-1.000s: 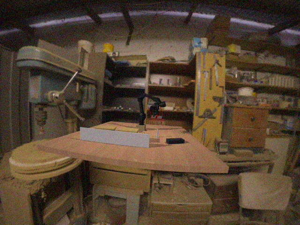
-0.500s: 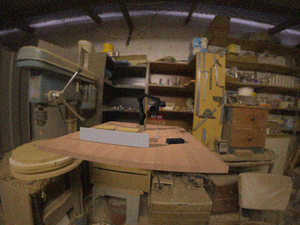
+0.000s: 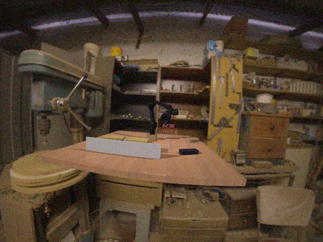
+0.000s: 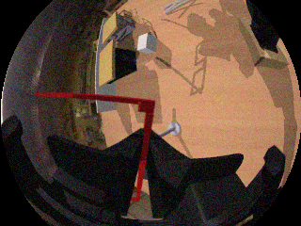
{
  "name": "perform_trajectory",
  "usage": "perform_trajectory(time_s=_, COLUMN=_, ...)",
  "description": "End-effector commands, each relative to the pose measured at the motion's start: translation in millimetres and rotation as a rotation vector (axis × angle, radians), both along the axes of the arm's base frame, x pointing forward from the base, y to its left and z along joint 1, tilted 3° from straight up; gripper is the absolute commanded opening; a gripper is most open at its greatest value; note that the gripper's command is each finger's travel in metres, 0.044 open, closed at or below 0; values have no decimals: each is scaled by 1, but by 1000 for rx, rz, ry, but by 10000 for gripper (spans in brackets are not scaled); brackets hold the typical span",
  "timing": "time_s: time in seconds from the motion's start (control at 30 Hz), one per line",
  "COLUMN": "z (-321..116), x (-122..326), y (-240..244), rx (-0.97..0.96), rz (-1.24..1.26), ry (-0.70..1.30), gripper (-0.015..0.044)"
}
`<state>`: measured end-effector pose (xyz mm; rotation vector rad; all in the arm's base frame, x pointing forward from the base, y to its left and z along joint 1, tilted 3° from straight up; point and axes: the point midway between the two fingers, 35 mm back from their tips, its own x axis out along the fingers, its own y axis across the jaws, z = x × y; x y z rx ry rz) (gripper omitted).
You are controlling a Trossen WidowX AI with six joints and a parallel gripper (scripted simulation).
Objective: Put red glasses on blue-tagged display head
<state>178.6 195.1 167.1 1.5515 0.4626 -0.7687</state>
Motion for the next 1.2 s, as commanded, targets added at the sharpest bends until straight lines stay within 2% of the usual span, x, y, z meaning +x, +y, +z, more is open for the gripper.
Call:
perform_trajectory(time_s=0.0, z=-1, x=0, y=0, rx=0, rz=0, ry=6, gripper=0)
perform_trajectory(time_s=0.63, z=-19, x=39, y=-45, rx=-155, rz=-8, ry=227, gripper=0)
perform_trajectory(time_s=1.17, z=-33, x=65, y=-92, rx=-208, rz=22, ry=435, gripper=0)
